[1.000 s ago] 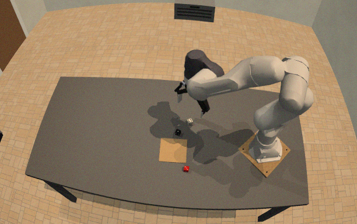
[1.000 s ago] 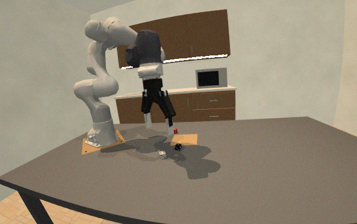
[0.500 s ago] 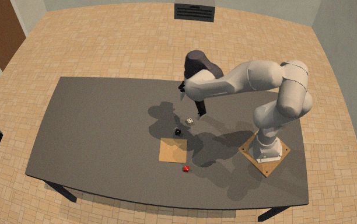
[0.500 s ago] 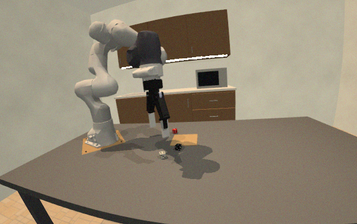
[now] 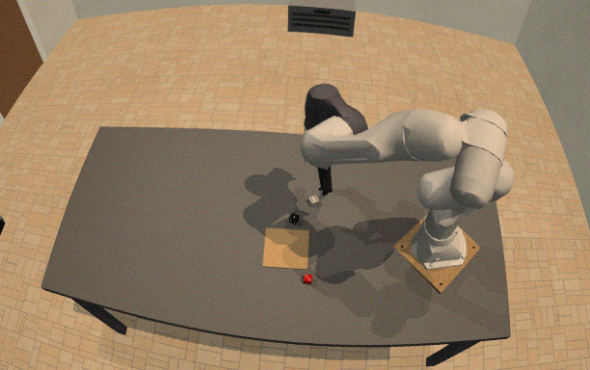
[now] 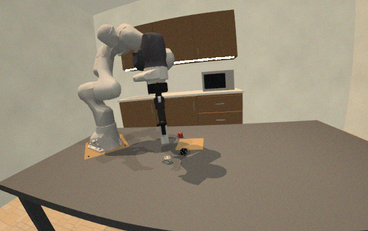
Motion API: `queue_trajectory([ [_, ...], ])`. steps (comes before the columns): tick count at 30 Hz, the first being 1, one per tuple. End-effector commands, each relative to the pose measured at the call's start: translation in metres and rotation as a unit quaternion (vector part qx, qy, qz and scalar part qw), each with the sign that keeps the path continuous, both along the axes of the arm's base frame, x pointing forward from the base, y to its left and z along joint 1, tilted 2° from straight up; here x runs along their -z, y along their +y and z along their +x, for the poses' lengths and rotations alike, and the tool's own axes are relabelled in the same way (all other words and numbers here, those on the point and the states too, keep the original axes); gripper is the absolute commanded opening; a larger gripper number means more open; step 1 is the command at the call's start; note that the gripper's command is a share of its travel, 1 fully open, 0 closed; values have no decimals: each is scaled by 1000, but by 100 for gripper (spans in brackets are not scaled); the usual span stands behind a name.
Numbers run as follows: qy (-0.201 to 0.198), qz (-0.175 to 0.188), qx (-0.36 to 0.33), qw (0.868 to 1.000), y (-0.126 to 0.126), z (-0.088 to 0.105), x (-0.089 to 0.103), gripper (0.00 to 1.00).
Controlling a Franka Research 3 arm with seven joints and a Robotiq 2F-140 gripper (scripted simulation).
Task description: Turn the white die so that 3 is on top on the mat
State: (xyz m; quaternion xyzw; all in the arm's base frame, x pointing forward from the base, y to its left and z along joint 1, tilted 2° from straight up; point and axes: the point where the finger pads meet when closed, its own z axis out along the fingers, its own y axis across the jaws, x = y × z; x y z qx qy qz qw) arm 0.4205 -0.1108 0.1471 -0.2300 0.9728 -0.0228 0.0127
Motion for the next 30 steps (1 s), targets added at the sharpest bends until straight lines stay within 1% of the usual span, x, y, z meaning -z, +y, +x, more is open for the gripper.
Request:
queue_trajectory([
  [1, -1, 9, 76, 997, 4, 0, 1, 100],
  [2, -1, 9, 76, 997, 4, 0, 1, 100],
  [3, -2, 10, 103, 995, 4, 0, 2, 100],
  [10, -5, 12, 173, 985, 3, 0, 3, 100],
  [16, -7, 14, 235, 972, 3, 0, 5, 100],
  [19, -7, 14, 236, 972, 3, 0, 5, 100],
  [20, -8, 15, 267, 963, 3, 0, 6, 100],
  [29, -10, 17, 350, 937, 3, 0, 8, 100],
  [30, -11, 18, 364, 931, 3, 0, 8, 100],
])
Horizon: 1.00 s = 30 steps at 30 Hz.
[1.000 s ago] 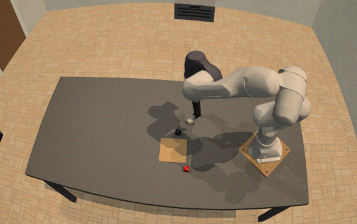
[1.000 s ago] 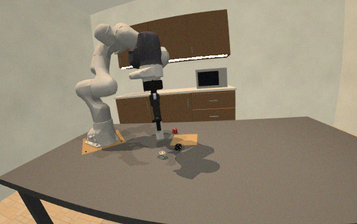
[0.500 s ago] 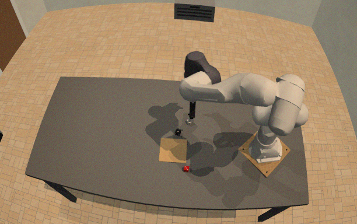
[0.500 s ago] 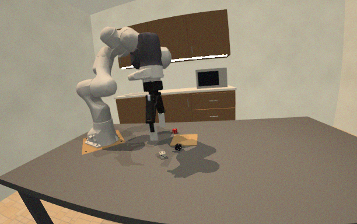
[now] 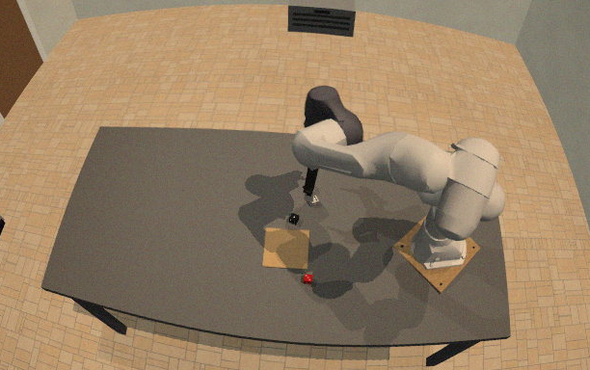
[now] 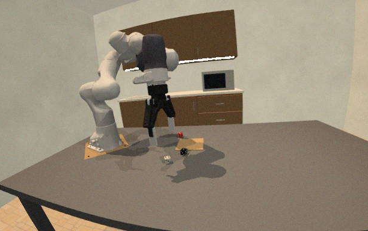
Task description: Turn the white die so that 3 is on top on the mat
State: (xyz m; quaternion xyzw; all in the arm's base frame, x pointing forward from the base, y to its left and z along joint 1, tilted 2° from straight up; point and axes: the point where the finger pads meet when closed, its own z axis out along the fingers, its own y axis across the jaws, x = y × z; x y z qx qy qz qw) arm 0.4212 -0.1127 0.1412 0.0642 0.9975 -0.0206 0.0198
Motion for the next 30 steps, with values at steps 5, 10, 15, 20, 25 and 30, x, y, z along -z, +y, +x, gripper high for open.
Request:
queue_trajectory([
  [5, -2, 12, 116, 993, 5, -1, 3, 100],
  [10, -4, 14, 166, 986, 5, -1, 4, 100],
  [15, -6, 16, 212, 977, 5, -1, 5, 100],
  [20, -8, 17, 266, 964, 5, -1, 7, 100],
  [25, -9, 19, 308, 951, 5, -1, 8, 100],
  [30, -10, 20, 346, 938, 5, -1, 9, 100],
])
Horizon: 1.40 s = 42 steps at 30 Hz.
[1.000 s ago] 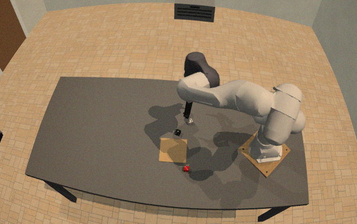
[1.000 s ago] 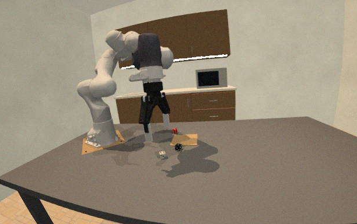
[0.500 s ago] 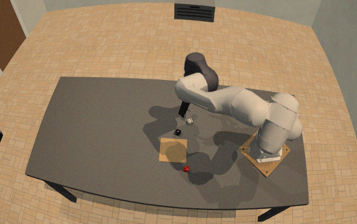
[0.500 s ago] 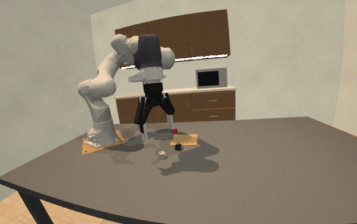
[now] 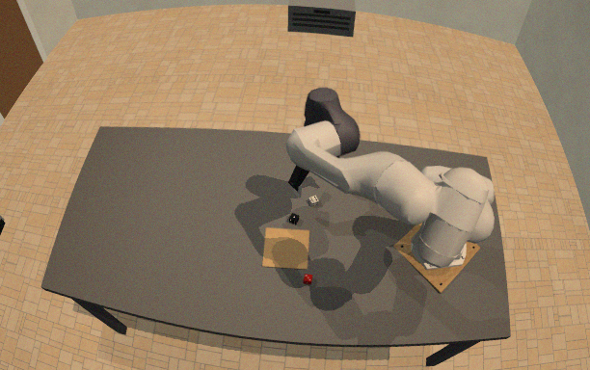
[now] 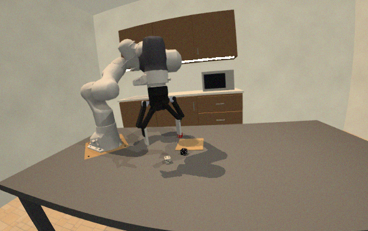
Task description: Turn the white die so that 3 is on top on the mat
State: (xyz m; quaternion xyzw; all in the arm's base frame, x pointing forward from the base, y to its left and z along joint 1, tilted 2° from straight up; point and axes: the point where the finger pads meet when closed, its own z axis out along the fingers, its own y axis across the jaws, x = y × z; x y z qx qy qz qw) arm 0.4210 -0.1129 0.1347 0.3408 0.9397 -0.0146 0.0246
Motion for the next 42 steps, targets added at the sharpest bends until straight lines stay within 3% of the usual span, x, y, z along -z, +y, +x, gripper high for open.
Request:
queue_trajectory([
  [1, -1, 11, 86, 996, 5, -1, 3, 100],
  [13, -3, 13, 144, 989, 5, -1, 4, 100],
  [14, -3, 13, 144, 989, 5, -1, 4, 25],
  [42, -3, 13, 144, 989, 5, -1, 4, 25],
])
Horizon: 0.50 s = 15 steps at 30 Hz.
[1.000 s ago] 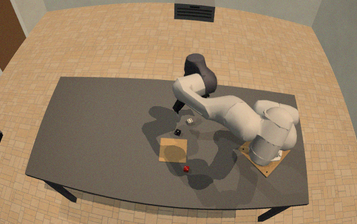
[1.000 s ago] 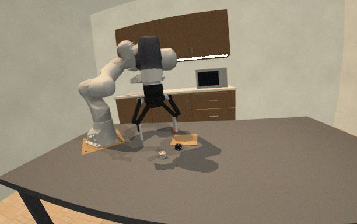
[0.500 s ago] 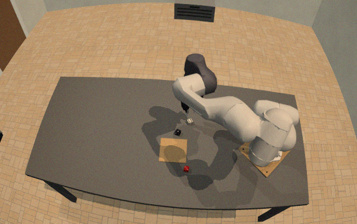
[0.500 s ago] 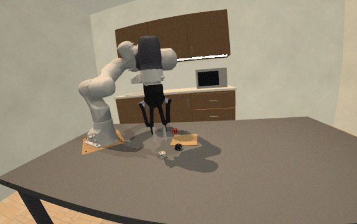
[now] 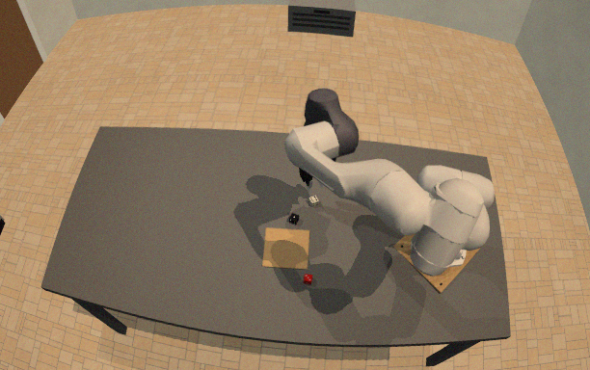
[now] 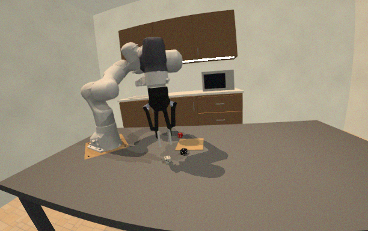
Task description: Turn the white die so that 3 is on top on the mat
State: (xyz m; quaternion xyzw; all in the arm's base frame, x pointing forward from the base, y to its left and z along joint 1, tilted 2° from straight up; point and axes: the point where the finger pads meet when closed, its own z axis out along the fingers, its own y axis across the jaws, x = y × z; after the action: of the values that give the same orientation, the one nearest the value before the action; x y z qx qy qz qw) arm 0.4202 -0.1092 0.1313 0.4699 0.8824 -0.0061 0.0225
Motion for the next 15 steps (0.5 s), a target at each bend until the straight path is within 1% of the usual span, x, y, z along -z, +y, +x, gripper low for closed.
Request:
queue_trajectory([
  [1, 1, 2, 4, 1000, 1, 0, 1, 25],
  [15, 1, 2, 4, 1000, 1, 0, 3, 25],
])
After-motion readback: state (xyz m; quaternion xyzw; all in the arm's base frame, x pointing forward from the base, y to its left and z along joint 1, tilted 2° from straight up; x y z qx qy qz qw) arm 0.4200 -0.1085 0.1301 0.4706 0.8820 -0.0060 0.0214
